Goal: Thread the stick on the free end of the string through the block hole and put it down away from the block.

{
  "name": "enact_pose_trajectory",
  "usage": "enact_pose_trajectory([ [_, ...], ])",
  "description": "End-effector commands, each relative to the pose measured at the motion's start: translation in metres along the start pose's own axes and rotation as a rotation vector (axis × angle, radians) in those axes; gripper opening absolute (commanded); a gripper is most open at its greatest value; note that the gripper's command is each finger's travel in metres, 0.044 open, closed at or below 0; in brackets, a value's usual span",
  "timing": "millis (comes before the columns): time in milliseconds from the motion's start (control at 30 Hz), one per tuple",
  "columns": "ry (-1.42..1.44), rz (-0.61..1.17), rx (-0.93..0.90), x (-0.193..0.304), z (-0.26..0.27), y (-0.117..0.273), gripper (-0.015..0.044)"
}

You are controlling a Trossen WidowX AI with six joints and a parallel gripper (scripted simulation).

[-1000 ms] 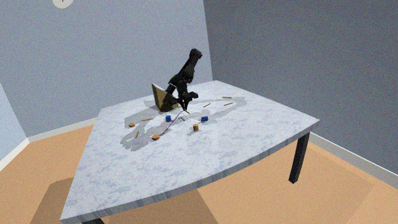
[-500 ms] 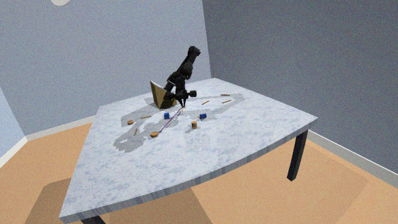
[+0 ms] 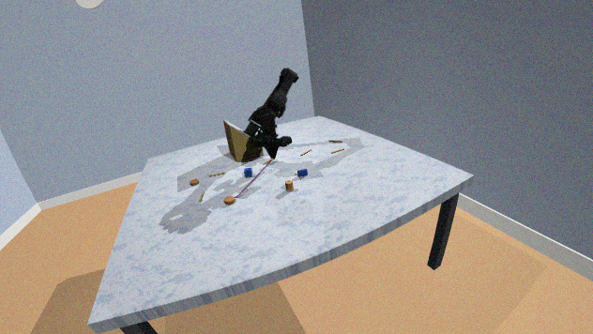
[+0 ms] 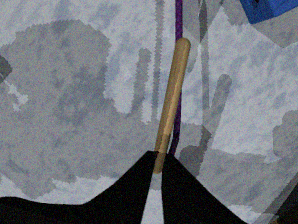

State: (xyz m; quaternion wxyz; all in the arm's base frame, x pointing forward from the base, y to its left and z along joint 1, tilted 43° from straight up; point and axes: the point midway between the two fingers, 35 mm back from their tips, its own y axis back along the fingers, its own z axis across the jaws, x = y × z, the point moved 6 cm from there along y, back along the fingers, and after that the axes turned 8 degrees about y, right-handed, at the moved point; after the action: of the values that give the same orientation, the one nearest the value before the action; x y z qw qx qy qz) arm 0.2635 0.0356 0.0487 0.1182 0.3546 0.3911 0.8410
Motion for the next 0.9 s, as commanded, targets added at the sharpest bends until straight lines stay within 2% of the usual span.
enact_pose_trajectory([
  [0,-0.13,0.001,0.002,0.0004,-0.0003,0.0015,0.0],
  [867,-1.064,0.001,0.003,0.0007,-0.0005,0.0105,0.0],
])
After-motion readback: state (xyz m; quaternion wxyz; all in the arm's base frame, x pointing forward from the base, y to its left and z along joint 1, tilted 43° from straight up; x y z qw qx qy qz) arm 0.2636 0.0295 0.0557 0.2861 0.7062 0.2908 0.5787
